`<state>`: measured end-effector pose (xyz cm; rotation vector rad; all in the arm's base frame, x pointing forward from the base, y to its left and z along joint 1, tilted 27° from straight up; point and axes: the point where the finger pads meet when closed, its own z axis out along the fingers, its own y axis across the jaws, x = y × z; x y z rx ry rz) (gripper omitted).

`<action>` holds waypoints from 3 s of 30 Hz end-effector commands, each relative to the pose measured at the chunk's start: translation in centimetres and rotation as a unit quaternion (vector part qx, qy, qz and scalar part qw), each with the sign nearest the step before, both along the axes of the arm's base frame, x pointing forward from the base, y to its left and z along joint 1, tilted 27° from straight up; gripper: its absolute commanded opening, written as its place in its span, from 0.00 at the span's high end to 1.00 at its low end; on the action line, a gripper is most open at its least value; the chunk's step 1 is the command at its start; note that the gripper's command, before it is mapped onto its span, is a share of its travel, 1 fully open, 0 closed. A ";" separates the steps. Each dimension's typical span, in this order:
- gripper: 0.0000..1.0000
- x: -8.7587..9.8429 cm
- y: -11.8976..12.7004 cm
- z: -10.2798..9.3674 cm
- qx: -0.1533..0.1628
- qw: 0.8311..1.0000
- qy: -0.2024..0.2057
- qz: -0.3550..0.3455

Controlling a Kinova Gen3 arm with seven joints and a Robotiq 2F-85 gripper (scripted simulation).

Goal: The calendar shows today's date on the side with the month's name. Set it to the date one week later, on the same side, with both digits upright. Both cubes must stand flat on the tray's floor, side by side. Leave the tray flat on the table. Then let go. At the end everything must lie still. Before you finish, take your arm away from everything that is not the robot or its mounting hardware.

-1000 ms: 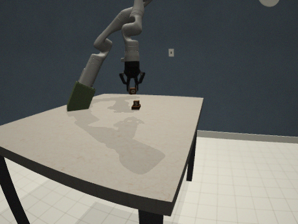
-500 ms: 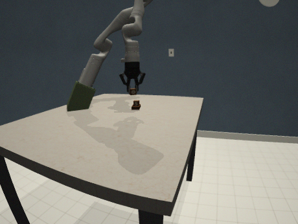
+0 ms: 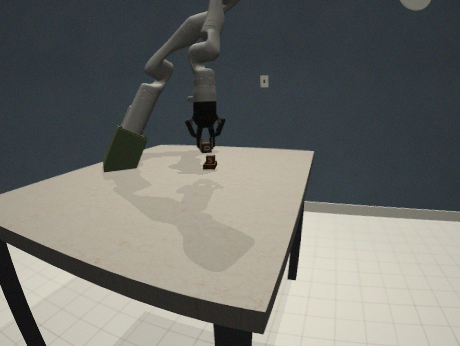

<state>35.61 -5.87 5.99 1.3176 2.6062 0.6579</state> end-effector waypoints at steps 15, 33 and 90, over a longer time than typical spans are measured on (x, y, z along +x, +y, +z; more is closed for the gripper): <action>0.72 0.8 1.3 -3.6 0.003 1.000 0.005 0.000; 0.72 1.7 2.2 -6.1 0.003 1.000 0.005 0.000; 0.72 1.9 2.3 -6.5 0.003 1.000 0.005 0.000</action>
